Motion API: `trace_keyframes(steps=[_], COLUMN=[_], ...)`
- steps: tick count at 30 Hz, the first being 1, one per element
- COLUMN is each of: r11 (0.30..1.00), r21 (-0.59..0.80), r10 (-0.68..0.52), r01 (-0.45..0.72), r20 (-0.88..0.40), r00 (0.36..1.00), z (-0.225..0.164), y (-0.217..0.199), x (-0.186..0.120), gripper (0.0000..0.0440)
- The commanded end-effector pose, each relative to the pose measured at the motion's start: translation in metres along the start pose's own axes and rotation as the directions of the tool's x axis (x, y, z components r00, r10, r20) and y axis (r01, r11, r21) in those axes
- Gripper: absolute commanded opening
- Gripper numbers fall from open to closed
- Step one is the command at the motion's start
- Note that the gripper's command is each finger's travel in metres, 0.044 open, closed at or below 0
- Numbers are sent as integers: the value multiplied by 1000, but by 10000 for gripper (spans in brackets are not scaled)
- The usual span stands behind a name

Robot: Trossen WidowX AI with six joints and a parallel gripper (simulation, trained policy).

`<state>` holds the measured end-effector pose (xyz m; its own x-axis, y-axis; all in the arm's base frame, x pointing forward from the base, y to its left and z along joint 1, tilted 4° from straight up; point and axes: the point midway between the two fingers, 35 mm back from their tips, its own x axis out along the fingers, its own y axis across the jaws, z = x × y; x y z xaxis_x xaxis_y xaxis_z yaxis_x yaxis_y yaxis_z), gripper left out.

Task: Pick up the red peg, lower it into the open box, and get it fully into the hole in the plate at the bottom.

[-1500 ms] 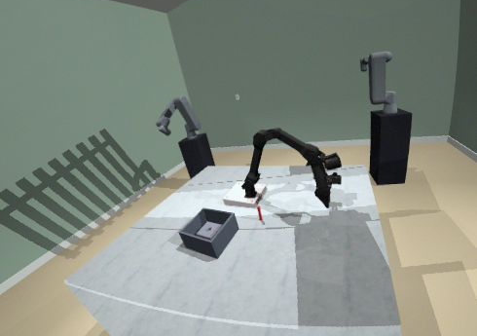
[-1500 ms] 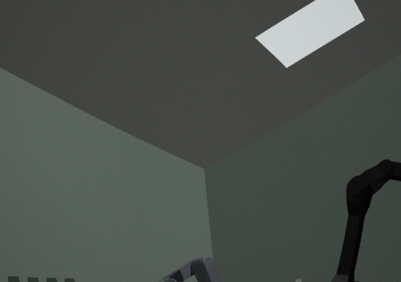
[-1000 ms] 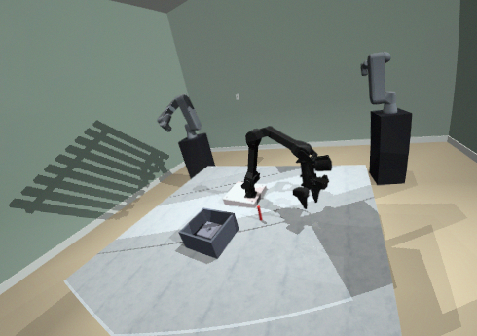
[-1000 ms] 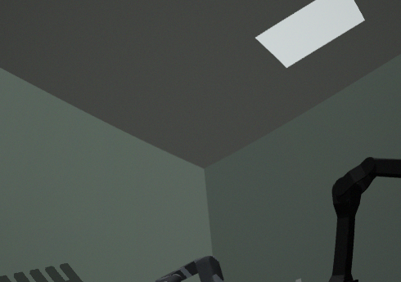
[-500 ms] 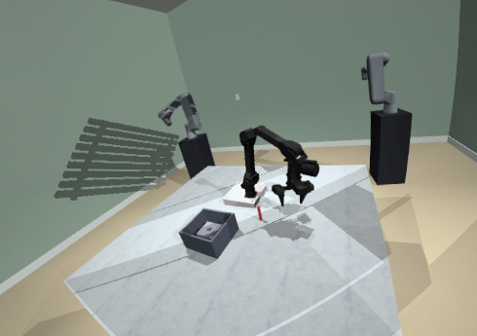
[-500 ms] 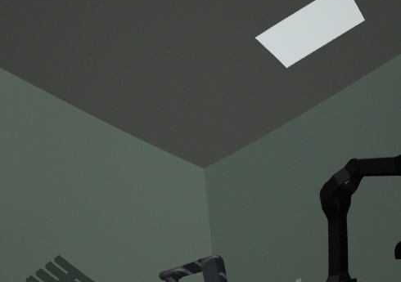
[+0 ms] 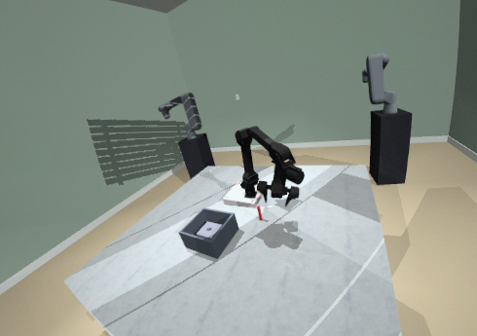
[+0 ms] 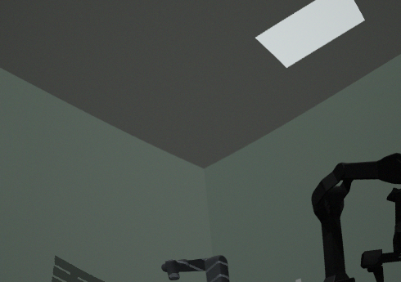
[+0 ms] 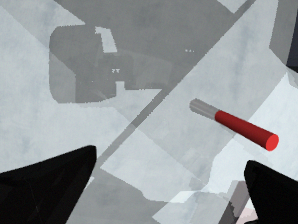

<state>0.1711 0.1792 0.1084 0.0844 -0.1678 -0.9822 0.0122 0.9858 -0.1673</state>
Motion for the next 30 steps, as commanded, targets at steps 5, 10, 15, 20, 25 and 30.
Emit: trace_keyframes(steps=[5,10,15,20,25,30], r11=[973,922,870,834,814,794], r21=[229,381,485,543,572,597], r10=[-26,-38,-46,-55,-63,-69], r01=[39,71,91,99,103,115], r20=[-60,-93,-105,-97,-90,-99], r00=[998,995,993,994,994,993], z=[-3,-5,-5,-5,-4,-3], y=[-27,-42,-51,-57,-60,-62], x=[12,25,42,61,76,89], gripper=[440,439,434,425,391,264])
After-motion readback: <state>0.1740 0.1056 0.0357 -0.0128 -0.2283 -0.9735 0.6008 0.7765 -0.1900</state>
